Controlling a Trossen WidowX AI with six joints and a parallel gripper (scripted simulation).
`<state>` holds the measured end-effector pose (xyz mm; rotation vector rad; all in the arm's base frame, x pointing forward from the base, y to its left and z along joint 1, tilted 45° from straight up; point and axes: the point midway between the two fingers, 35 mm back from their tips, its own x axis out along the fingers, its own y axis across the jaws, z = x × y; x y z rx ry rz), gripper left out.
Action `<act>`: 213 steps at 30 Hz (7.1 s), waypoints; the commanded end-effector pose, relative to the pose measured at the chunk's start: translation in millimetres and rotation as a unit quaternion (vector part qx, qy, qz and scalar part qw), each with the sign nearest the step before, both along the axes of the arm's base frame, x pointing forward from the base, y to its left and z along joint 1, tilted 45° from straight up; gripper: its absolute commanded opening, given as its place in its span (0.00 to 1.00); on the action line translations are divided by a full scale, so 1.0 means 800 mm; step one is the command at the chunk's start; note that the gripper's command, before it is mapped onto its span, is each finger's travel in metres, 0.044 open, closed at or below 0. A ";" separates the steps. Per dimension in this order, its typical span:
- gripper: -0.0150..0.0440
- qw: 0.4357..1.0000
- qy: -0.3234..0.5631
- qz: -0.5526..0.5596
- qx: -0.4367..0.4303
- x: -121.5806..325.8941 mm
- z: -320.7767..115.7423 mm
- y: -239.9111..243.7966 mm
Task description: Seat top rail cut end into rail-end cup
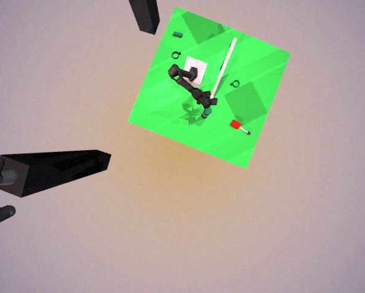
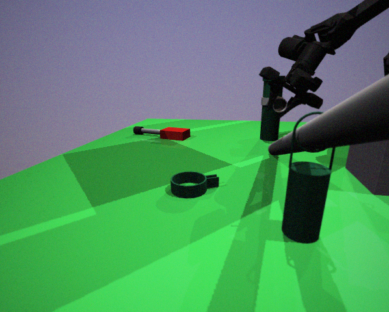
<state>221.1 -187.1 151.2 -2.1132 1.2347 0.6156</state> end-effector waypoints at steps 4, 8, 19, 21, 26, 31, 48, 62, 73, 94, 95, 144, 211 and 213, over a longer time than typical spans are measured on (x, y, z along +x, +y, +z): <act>0.25 1.000 -0.021 -0.020 -0.001 0.007 -0.002 0.001; 0.25 0.999 -0.030 -0.029 -0.001 0.010 -0.002 0.000; 0.25 0.997 -0.059 -0.057 -0.002 0.019 -0.003 0.000; 0.25 0.996 -0.060 -0.059 -0.003 0.020 -0.003 0.000; 0.25 0.997 -0.057 -0.057 -0.003 0.019 -0.002 0.000; 0.25 0.997 -0.057 -0.057 -0.003 0.019 -0.002 0.000; 0.88 0.997 -0.057 -0.057 -0.001 0.020 -0.002 0.008; 1.00 0.997 -0.055 -0.056 0.002 0.025 -0.004 0.056; 1.00 0.978 -0.116 -0.152 0.083 0.032 -0.020 0.095; 1.00 0.715 -0.441 -0.479 0.256 0.023 -0.042 0.223; 1.00 0.701 -0.454 -0.483 0.262 0.023 -0.042 0.227; 1.00 0.963 0.131 -0.235 0.003 0.041 -0.137 0.223; 0.87 0.963 0.129 -0.235 0.000 0.034 -0.234 0.126; 0.78 0.963 0.129 -0.235 0.000 0.034 -0.234 0.126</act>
